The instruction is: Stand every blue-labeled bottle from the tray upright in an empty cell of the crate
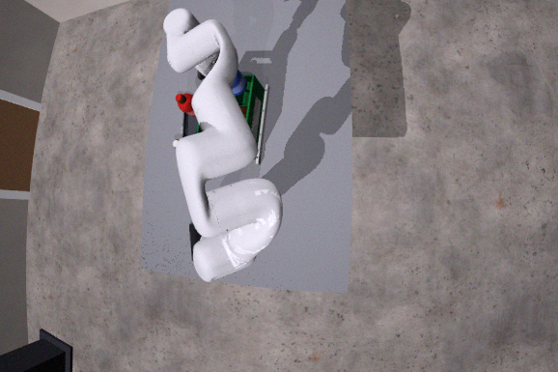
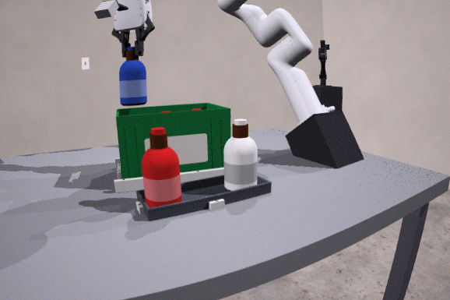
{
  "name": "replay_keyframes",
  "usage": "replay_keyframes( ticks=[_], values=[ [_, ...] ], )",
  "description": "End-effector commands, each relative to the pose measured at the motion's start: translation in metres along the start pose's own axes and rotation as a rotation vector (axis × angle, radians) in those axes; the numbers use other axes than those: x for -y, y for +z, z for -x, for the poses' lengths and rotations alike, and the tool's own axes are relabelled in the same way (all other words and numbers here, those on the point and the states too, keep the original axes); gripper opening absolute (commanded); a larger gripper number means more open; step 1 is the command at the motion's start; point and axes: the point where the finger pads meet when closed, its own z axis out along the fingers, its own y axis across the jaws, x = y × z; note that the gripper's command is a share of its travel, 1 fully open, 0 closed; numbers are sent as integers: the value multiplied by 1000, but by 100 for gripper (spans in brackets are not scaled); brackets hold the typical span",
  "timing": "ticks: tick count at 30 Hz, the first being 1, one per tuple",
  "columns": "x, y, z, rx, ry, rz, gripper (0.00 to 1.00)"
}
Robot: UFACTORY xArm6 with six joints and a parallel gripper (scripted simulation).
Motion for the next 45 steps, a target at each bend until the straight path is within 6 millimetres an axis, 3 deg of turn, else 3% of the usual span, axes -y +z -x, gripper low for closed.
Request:
replay_keyframes(
  ticks=[1, 29, 45],
  values=[
    [-1, -2, 0, -4, 1, 2, 0],
    [-1, 5, 0, -4, 1, 2, 0],
    [-1, 23, 0, -4, 1, 2, 0]
  ],
)
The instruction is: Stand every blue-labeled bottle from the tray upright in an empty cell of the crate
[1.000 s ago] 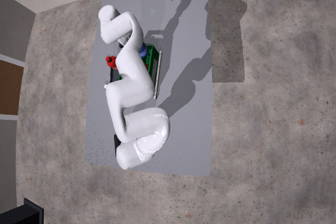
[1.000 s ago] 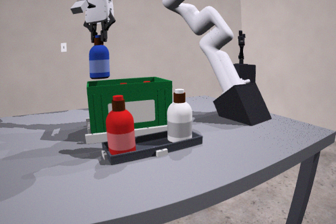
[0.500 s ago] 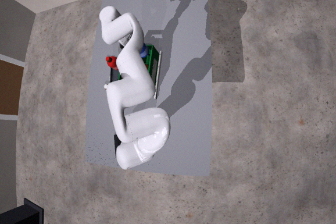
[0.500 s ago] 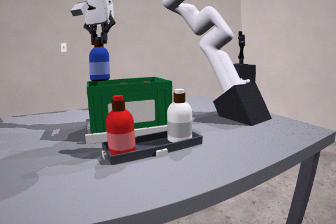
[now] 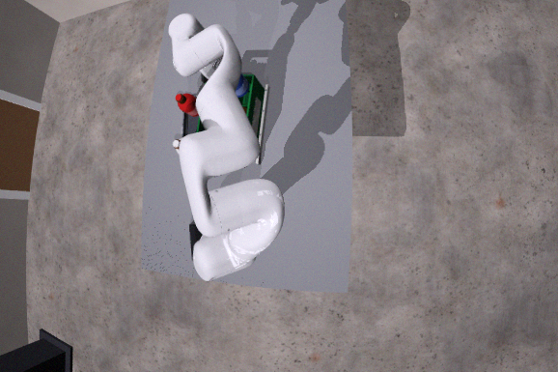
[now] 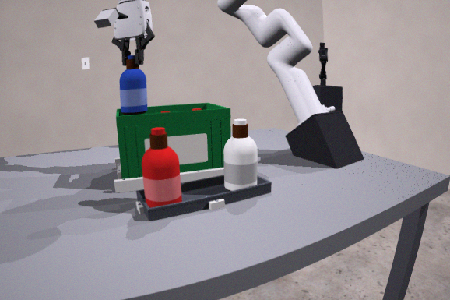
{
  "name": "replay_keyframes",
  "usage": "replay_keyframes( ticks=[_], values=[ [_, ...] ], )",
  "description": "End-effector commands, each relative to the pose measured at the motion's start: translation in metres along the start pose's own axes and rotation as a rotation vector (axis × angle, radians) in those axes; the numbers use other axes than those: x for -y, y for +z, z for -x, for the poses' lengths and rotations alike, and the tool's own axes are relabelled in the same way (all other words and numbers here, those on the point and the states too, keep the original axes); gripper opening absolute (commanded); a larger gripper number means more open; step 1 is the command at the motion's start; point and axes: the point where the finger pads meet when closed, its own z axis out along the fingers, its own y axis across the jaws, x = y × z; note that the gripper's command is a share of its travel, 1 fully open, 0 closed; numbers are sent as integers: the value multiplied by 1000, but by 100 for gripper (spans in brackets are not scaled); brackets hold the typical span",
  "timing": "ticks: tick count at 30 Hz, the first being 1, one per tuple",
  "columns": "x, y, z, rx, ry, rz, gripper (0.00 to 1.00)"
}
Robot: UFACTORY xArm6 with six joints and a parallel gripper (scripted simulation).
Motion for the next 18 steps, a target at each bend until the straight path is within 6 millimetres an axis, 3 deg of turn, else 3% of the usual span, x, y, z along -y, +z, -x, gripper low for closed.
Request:
replay_keyframes(
  ticks=[1, 18],
  values=[
    [-1, 0, 0, -5, 1, 2, 0],
    [-1, 13, 0, -5, 1, 2, 0]
  ],
)
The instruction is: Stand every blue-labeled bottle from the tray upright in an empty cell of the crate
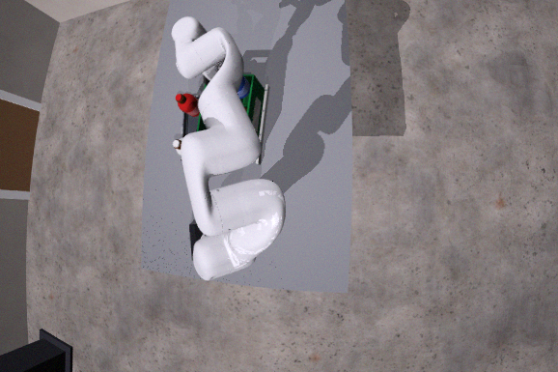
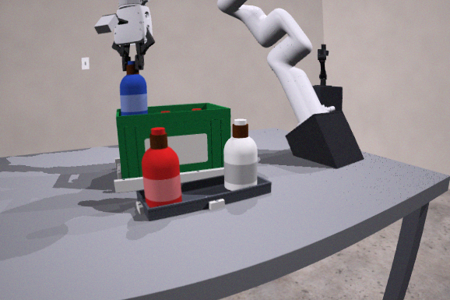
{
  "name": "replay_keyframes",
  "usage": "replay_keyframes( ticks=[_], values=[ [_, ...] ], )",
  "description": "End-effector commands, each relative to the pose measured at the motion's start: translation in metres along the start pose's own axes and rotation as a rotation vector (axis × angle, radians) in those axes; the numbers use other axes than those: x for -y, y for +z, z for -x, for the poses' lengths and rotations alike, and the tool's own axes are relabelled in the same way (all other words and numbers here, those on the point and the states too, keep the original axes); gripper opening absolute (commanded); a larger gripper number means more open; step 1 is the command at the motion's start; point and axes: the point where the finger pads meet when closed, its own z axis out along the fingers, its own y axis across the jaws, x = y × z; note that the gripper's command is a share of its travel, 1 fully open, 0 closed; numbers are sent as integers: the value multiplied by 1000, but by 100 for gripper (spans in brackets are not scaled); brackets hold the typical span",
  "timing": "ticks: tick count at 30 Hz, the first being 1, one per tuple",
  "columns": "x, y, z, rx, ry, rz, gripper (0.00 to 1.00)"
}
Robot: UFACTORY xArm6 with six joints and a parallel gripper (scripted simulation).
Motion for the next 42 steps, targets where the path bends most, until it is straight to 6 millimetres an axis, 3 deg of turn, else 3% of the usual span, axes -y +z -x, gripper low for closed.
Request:
replay_keyframes(
  ticks=[1, 42],
  values=[
    [-1, -1, -1, -5, 1, 3, 0],
    [-1, 7, -1, -5, 1, 3, 0]
  ],
)
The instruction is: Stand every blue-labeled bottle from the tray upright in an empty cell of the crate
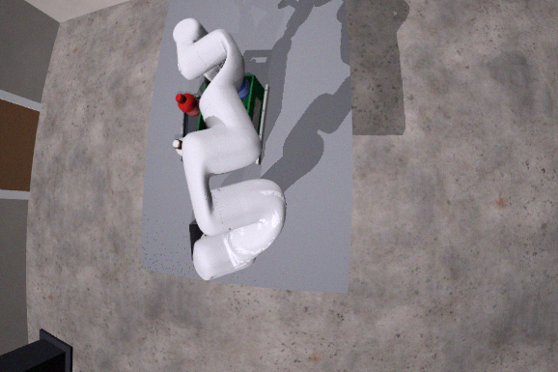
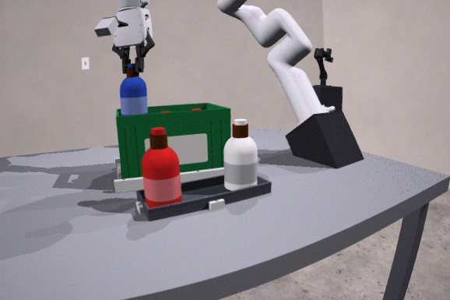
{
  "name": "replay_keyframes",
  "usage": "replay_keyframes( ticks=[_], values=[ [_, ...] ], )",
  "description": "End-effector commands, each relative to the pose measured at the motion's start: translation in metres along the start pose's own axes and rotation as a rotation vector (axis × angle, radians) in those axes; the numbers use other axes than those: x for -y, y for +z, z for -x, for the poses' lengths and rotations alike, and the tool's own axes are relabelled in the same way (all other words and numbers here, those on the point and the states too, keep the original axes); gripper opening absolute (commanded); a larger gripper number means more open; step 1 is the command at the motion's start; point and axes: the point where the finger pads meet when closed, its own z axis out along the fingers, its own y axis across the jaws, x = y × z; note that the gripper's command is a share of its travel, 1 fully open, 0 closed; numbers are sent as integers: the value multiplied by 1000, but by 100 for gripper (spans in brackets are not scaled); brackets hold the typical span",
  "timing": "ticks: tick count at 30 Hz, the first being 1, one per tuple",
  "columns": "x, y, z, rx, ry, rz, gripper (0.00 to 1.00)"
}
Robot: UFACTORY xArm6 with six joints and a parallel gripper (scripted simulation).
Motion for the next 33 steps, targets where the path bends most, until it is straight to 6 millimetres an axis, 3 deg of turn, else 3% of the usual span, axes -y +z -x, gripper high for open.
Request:
replay_keyframes(
  ticks=[1, 33],
  values=[
    [-1, 1, 0, -4, 1, 2, 0],
    [-1, 30, -1, -4, 1, 2, 0]
  ],
)
